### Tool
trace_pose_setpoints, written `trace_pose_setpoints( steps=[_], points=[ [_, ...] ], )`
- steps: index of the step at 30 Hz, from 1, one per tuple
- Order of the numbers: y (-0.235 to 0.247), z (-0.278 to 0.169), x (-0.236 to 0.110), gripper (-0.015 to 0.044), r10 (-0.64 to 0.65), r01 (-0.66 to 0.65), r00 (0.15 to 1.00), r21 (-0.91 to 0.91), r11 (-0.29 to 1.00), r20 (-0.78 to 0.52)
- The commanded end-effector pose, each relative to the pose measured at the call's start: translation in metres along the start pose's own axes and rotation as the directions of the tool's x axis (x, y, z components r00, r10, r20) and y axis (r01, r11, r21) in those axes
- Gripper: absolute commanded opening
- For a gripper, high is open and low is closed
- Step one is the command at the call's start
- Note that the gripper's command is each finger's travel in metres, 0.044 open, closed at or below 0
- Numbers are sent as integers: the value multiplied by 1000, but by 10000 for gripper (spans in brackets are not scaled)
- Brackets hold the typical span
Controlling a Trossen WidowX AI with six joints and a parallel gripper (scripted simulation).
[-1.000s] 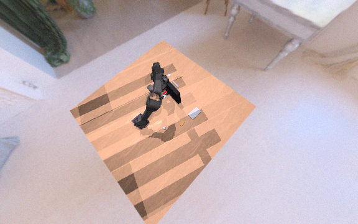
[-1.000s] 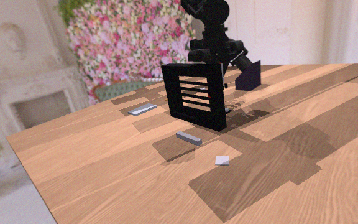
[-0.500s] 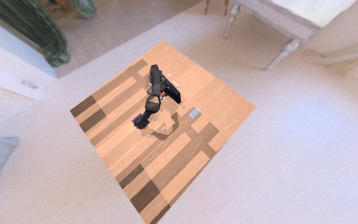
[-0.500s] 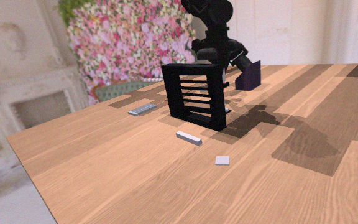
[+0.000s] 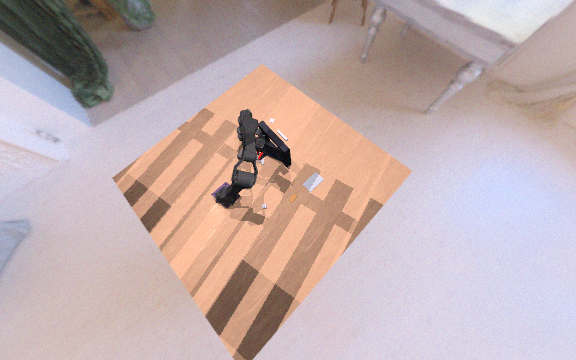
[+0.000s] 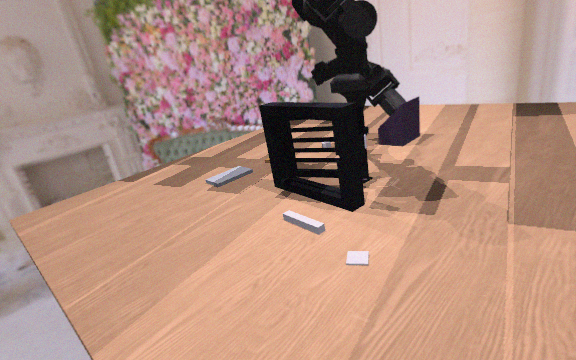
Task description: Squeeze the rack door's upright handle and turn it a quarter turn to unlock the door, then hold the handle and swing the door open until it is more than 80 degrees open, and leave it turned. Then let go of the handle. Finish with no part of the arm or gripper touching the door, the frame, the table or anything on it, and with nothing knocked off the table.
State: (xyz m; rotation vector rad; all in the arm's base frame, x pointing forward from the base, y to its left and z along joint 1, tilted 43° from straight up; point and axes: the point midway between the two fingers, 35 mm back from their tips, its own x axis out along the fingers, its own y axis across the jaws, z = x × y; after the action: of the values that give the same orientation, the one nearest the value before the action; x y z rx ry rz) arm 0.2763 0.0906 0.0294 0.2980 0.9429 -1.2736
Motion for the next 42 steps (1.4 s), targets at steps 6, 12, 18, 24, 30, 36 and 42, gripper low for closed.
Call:
trace_pose_setpoints(
  steps=[6, 12, 18, 24, 30, 36, 42],
  points=[
    [-23, 6, 0, 17, 6, -6, 1000, -169, 986, 0],
    [-37, 12, 0, 17, 5, -5, 1000, -267, 964, 0],
    [-51, 19, 0, 17, 5, -4, 1000, -360, 933, 1],
    [-63, 27, 0, 17, 4, -3, 1000, -450, 893, 1],
    [-75, 36, 0, 17, 3, -2, 1000, -535, 845, 2],
    [-86, 47, 0, 17, 3, -1, 1000, -614, 790, 2],
    [-96, 58, 0, 17, 2, 0, 1000, -687, 727, 3]
  ],
)
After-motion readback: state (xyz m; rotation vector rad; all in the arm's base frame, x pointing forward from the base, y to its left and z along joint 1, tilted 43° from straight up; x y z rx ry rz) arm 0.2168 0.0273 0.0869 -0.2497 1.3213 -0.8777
